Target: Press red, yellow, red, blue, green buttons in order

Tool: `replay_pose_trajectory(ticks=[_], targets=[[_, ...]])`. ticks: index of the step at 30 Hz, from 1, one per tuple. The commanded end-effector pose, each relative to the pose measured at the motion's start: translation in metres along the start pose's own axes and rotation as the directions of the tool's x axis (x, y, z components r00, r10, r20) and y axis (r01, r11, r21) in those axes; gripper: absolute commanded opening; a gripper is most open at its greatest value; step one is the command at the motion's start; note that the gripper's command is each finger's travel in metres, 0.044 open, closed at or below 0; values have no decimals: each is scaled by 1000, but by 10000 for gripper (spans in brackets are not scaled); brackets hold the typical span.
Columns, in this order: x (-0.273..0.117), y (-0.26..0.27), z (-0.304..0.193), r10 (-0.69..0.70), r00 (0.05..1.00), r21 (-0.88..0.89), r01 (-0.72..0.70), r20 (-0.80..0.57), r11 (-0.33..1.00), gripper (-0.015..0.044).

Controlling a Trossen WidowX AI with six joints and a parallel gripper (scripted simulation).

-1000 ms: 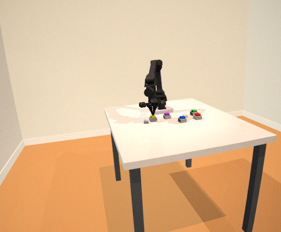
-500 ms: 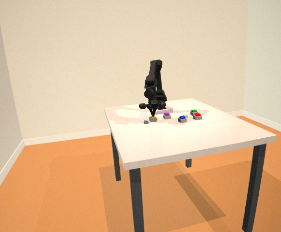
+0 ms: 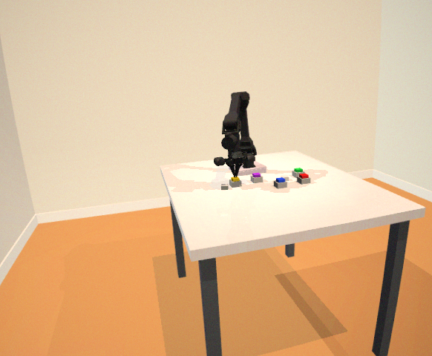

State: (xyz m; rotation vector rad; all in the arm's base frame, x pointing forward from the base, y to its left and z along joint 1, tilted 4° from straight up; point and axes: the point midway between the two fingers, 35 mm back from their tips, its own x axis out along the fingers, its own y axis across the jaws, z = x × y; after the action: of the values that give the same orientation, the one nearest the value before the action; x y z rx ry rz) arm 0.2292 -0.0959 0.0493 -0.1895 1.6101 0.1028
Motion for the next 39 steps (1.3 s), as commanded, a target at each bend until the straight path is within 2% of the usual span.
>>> replay_pose_trajectory(ticks=[1,6,11,19,30,39], targets=[[-23,-1,1,-11,1000,-2,11,12,1000,20],[-30,-1,2,-11,1000,-2,11,12,1000,20],[-82,0,1,-10,1000,-2,10,13,1000,20],[-86,11,14,-17,1000,-24,17,21,1000,20],[-92,125,85,-4,999,-47,6,44,999,20],[-91,244,98,14,999,-20,-14,31,1000,20]])
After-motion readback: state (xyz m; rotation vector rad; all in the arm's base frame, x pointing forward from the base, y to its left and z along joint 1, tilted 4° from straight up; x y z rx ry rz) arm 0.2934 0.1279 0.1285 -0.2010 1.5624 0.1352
